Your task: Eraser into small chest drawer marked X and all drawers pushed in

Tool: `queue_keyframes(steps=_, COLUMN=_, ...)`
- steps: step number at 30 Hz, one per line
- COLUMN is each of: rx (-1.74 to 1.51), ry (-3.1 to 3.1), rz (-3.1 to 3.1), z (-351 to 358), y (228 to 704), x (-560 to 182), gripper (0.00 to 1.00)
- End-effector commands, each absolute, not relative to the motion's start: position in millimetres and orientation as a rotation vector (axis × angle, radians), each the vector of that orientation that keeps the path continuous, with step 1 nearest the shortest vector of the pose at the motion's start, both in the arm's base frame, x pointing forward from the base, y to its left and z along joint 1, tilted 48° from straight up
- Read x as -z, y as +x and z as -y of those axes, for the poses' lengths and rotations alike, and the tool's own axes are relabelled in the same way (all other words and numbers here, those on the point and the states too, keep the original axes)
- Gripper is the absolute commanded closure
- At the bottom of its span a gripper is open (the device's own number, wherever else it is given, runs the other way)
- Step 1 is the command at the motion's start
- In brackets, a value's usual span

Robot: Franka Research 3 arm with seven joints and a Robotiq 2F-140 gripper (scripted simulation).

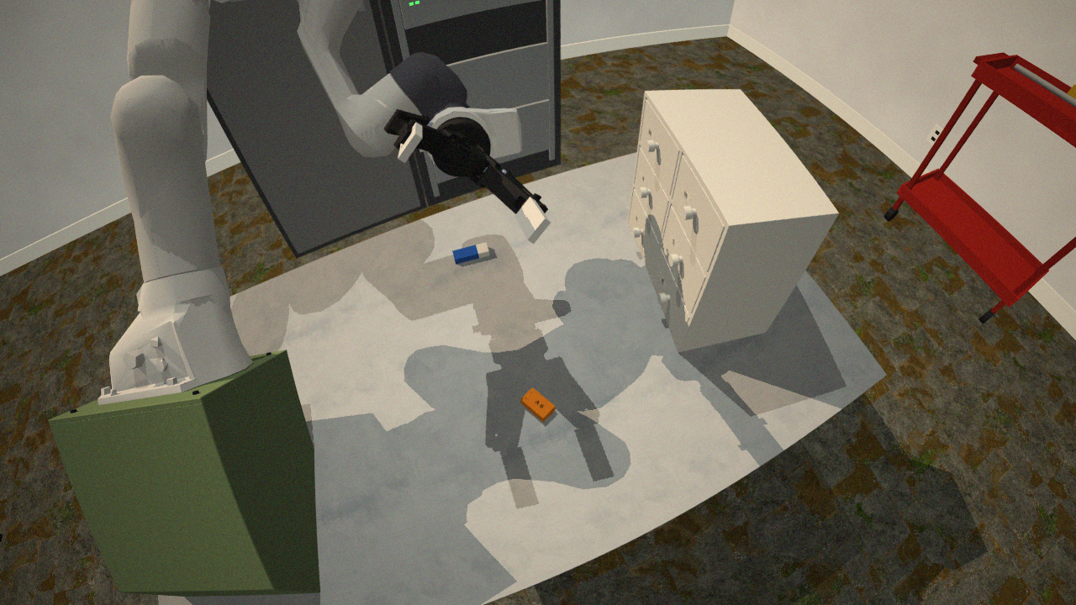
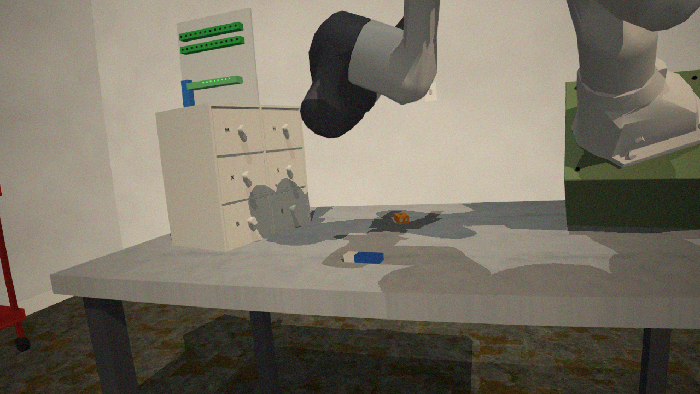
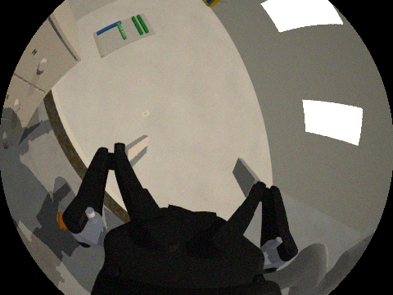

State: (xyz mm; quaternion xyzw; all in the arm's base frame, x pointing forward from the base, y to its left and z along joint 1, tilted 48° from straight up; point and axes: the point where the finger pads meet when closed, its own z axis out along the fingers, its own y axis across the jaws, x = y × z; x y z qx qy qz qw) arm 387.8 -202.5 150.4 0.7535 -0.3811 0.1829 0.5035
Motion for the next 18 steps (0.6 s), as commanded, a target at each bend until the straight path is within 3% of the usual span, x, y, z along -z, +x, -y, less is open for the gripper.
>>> queue_keyframes(steps=1, rx=-0.598, ry=1.743, rz=1.019, z=204.6, y=397.5, x=-153.2, gripper=0.0)
queue_keyframes(steps=3, rx=-0.598, ry=1.743, rz=1.019, z=204.6, y=397.5, x=-153.2, gripper=0.0)
queue_keyframes(steps=4, rx=-0.765, ry=1.717, rz=1.016, z=201.5, y=420.5, x=-159.5, gripper=0.0)
queue_keyframes(steps=11, rx=-0.765, ry=1.717, rz=1.016, z=201.5, y=420.5, x=-159.5, gripper=0.0)
queue_keyframes(steps=12, rx=-0.93, ry=1.702, rz=1.015, z=194.4, y=443.8, x=-165.1, gripper=0.0)
queue_keyframes(steps=18, rx=-0.93, ry=1.702, rz=1.015, z=194.4, y=443.8, x=-165.1, gripper=0.0)
